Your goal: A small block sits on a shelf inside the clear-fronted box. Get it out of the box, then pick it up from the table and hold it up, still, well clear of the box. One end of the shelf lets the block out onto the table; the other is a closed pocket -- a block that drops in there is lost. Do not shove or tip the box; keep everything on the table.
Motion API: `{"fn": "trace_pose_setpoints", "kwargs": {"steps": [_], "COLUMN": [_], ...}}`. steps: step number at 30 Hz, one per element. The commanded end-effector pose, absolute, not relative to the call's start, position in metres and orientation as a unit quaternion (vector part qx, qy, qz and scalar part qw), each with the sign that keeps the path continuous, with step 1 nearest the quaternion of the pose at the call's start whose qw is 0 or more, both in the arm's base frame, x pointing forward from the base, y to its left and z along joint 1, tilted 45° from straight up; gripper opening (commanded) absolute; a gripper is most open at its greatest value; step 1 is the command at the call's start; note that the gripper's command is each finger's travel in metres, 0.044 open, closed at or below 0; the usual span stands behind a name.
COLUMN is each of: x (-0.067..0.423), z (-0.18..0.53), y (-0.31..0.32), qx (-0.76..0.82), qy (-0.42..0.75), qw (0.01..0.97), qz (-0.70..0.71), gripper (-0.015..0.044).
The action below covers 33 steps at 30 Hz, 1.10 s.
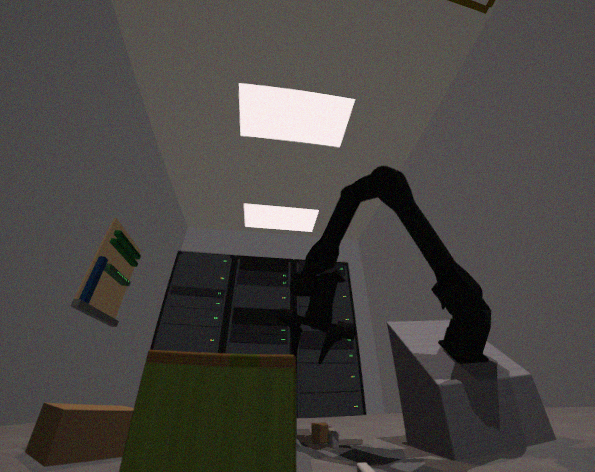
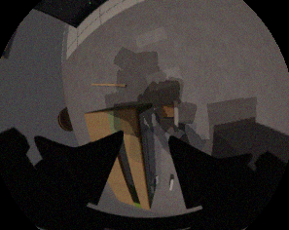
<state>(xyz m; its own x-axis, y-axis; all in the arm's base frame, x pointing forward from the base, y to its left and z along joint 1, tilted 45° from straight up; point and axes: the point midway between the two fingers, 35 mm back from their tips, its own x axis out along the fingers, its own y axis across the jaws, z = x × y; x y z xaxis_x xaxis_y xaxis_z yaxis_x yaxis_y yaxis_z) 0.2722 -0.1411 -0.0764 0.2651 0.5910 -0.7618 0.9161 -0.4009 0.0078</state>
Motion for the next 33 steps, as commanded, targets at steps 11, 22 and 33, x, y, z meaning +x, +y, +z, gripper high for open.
{"fn": "trace_pose_setpoints", "kwargs": {"steps": [11, 22, 33], "x": [0.256, 0.256, 0.251], "z": [-0.085, -0.085, -0.153], "y": [-0.151, -0.151, -0.088], "qx": [0.766, 0.766, 0.766], "qy": [0.178, 0.178, 0.179], "qw": [-0.333, -0.333, -0.334], "qz": [-0.520, -0.520, -0.520], "gripper": [0.0285, 0.0285, 0.0285]}}
